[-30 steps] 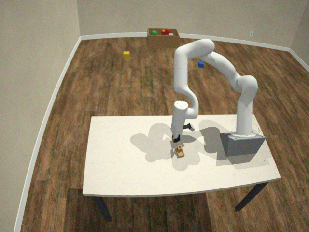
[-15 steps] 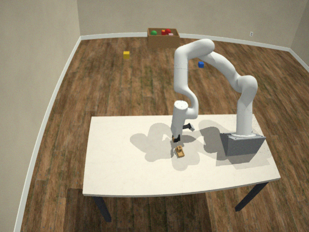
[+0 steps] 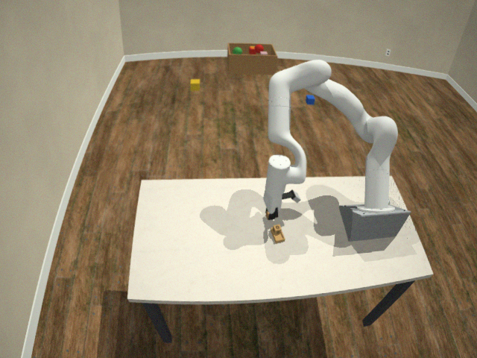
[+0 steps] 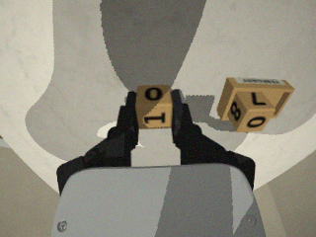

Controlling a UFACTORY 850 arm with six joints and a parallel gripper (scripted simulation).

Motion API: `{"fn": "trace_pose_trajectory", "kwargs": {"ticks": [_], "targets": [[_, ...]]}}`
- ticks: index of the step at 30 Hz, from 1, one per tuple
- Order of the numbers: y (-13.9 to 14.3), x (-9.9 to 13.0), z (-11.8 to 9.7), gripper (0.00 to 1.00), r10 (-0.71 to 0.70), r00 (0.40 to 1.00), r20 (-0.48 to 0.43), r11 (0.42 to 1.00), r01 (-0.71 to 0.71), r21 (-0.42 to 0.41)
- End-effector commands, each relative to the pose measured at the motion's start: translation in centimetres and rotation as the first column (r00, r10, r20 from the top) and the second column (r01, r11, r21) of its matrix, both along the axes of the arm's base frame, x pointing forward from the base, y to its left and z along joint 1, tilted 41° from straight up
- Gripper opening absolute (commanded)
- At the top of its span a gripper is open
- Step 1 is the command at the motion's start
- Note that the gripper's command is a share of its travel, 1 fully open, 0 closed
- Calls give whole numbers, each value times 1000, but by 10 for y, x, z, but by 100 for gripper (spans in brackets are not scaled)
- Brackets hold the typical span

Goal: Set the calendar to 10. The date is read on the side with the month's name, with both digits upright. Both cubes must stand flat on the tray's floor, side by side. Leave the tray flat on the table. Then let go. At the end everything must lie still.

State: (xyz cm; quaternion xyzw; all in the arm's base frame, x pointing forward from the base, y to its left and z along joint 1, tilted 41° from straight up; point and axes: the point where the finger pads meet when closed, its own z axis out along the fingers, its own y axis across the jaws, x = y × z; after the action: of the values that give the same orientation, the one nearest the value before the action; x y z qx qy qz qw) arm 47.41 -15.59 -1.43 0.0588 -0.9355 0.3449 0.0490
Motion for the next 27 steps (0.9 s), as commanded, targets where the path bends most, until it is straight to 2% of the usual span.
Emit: {"fn": "trace_pose_trajectory", "kwargs": {"ticks": [1, 18, 19, 21, 22, 26, 27], "targets": [[0, 1, 0, 27, 1, 1000, 1, 1000, -1, 0], [0, 1, 0, 27, 1, 1000, 1, 1000, -1, 0], [0, 1, 0, 31, 1, 1000, 1, 1000, -1, 0], [0, 1, 0, 31, 1, 1000, 1, 1000, -1, 0], [0, 1, 0, 35, 1, 1000, 1, 1000, -1, 0], [0, 1, 0, 35, 1, 1000, 1, 1000, -1, 0], [0, 1, 0, 39, 1, 1000, 1, 1000, -1, 0]]}}
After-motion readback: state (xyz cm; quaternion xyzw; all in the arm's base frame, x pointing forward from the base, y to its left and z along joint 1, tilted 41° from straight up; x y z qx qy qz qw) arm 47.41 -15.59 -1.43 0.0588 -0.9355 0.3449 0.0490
